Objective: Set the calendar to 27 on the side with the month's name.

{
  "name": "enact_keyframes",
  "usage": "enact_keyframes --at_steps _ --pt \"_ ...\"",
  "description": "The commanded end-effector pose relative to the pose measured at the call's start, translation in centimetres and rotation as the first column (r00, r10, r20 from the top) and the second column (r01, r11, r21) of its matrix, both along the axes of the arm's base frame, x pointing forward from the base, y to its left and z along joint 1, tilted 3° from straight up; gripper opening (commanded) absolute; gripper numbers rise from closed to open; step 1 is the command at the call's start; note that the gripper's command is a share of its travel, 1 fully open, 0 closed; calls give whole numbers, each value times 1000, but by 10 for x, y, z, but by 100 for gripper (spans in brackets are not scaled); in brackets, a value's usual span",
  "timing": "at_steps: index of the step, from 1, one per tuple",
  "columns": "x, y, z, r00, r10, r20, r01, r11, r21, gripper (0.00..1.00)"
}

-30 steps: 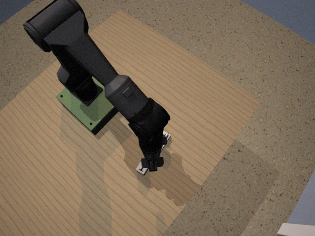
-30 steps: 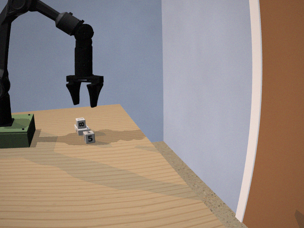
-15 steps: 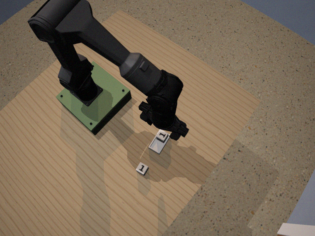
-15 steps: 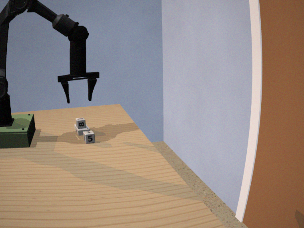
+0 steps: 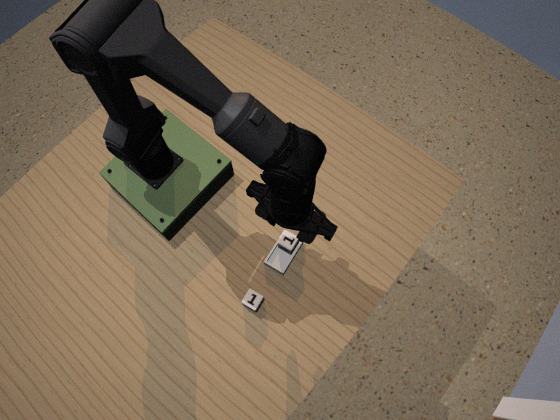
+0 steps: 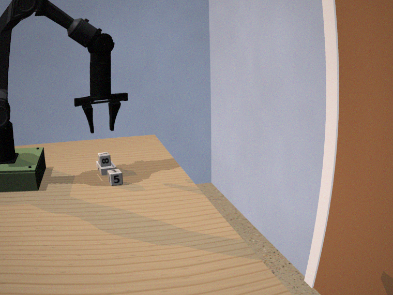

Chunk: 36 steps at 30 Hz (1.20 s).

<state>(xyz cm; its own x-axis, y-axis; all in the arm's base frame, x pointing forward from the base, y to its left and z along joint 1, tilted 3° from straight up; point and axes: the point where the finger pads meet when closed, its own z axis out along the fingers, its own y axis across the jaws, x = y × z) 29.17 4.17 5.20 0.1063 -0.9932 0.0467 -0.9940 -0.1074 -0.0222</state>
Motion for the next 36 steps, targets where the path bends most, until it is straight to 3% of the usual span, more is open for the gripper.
enact_keyframes --at_steps 1,36 --pt "0 0 1 1000 -2 5 2 1000 1 60" --pt "0 0 -4 1000 -2 -1 2 1000 1 60"
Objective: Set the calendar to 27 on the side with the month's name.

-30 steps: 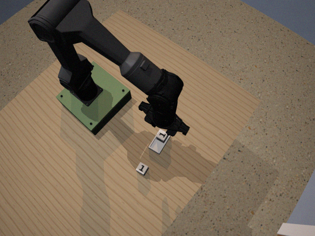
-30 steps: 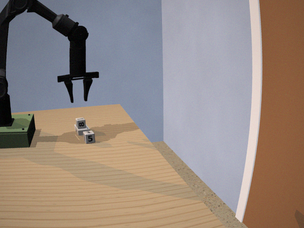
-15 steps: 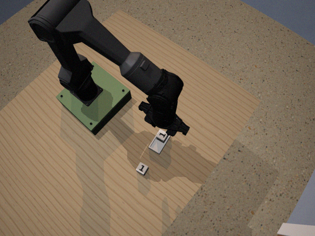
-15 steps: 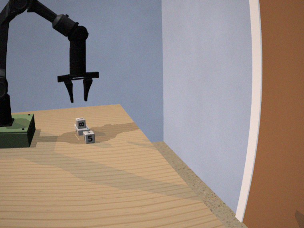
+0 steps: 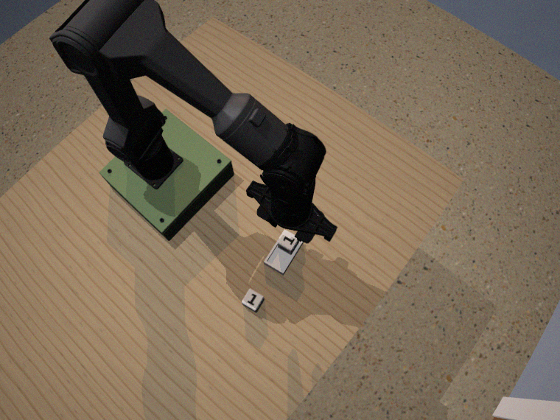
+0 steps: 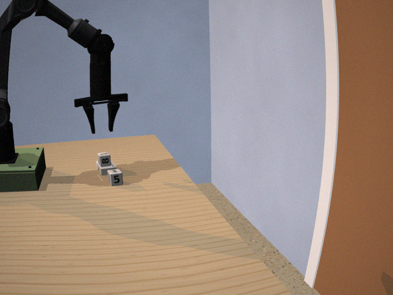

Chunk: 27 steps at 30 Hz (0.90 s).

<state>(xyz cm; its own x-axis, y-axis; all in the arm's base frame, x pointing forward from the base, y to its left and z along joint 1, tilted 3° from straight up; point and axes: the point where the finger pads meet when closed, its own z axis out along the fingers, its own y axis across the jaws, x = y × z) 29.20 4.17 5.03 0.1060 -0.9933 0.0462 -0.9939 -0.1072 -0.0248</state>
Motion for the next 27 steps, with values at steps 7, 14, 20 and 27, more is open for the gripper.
enact_keyframes --at_steps 7,14,20,27 --pt "0 -1 -6 1000 -1 -3 1 1000 0 60" --pt "0 -1 -15 1000 -1 -3 1 1000 -1 60" --pt "0 -2 -23 1000 -1 -3 1 1000 -1 60" --pt "1 -2 -33 1000 -1 -3 1 1000 -1 60"
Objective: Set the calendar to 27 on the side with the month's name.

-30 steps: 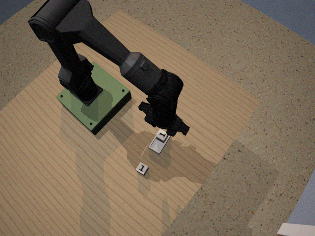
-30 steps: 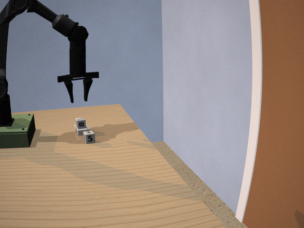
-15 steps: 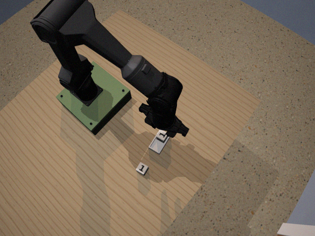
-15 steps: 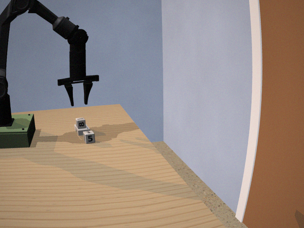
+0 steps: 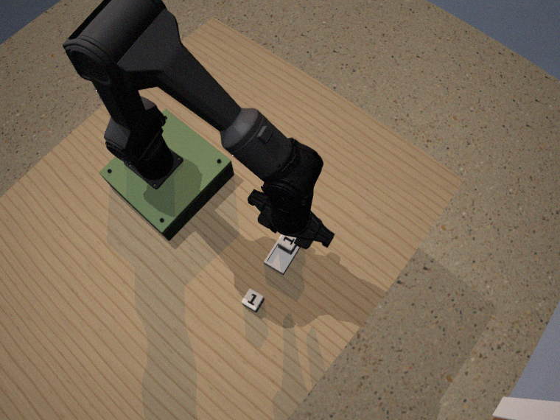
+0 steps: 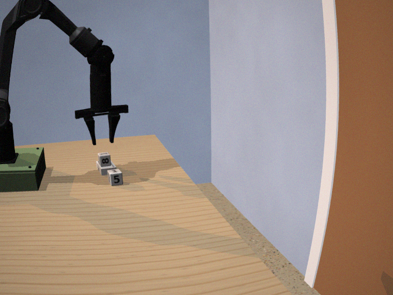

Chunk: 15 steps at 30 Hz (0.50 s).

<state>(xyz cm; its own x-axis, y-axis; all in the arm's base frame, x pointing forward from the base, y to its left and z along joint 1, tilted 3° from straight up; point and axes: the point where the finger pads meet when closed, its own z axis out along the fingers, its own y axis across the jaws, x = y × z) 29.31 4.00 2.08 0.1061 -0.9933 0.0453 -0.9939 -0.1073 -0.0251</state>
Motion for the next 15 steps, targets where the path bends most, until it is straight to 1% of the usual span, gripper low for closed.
enact_keyframes --at_steps 1,9,15 --pt "0 -1 -5 1000 -1 -4 1 1000 -1 60" --pt "0 -1 -15 1000 -1 -4 1 1000 -1 60" --pt "0 -1 -18 1000 -1 -4 1 1000 -1 60"
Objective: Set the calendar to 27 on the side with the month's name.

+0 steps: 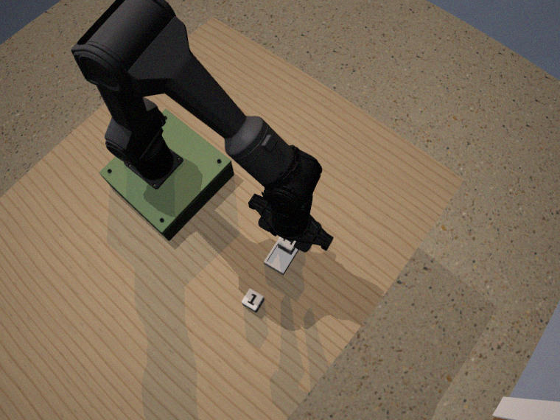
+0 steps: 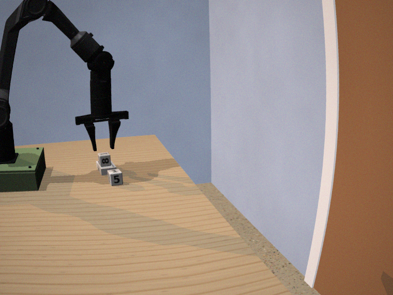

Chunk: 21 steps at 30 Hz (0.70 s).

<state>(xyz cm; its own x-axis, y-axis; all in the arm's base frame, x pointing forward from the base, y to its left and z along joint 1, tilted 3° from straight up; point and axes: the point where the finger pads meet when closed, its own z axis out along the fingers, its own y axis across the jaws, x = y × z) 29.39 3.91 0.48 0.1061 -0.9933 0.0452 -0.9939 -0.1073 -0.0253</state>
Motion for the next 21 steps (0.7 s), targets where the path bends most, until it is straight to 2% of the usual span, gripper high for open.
enact_keyframes --at_steps 1,21 --pt "-1 -1 -3 1000 -1 -3 1 1000 -1 60" --pt "0 -1 -5 1000 -1 -2 1 1000 -1 60"
